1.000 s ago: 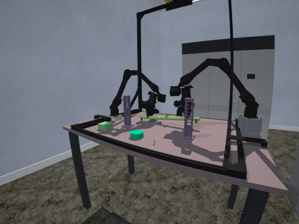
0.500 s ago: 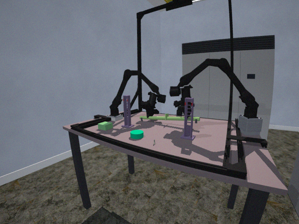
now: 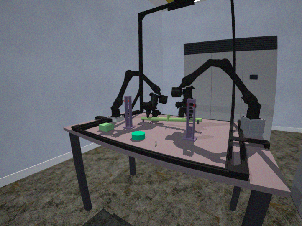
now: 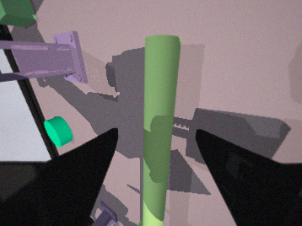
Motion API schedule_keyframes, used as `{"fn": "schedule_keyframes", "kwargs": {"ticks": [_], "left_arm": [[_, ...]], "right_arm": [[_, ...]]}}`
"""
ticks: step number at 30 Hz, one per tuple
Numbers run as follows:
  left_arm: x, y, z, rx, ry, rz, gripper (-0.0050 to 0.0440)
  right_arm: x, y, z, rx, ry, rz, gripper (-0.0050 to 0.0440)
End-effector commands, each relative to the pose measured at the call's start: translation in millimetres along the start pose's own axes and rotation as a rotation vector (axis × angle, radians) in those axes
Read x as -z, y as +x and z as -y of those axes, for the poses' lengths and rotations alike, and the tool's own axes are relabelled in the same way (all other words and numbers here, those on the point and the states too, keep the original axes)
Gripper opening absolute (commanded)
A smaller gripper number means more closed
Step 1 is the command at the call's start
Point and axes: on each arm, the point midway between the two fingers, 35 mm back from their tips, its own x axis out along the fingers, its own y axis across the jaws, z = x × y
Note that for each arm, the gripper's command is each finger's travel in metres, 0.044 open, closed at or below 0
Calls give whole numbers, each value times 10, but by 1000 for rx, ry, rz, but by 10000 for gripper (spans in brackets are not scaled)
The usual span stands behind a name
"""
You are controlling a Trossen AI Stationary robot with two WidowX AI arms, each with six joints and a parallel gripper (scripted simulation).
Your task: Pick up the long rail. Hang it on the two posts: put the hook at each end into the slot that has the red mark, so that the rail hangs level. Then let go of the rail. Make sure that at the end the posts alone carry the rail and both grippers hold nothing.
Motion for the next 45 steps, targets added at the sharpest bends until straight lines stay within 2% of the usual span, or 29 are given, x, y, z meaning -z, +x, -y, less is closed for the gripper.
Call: {"fn": "schedule_keyframes", "kwargs": {"ticks": [1, 6, 13, 15, 18, 27, 30, 32, 41, 45], "left_arm": [[-3, -1, 1, -4, -2, 2, 0], [-3, -1, 1, -4, -2, 2, 0], [-3, -1, 1, -4, -2, 2, 0], [-3, -1, 1, -4, -2, 2, 0], [-3, -1, 1, -4, -2, 2, 0], [-3, -1, 1, -4, -2, 2, 0], [-3, -1, 1, -4, -2, 2, 0], [-3, -1, 1, -4, -2, 2, 0], [-3, -1, 1, -4, -2, 2, 0], [-3, -1, 1, -4, -3, 2, 0]], "right_arm": [[-1, -1, -1, -3, 0, 1, 432], [1, -33, 0, -2, 0, 1, 440], [6, -374, 2, 1, 0, 1, 440], [6, -374, 2, 1, 0, 1, 440], [-1, -492, -3, 2, 0, 1, 440], [-1, -501, -4, 2, 0, 1, 440], [-5, -470, -25, 35, 2, 15, 368], [-5, -470, -25, 35, 2, 15, 368], [-12, -319, -137, 244, 9, 67, 160], [-6, -271, -183, 338, 10, 68, 160]]}}
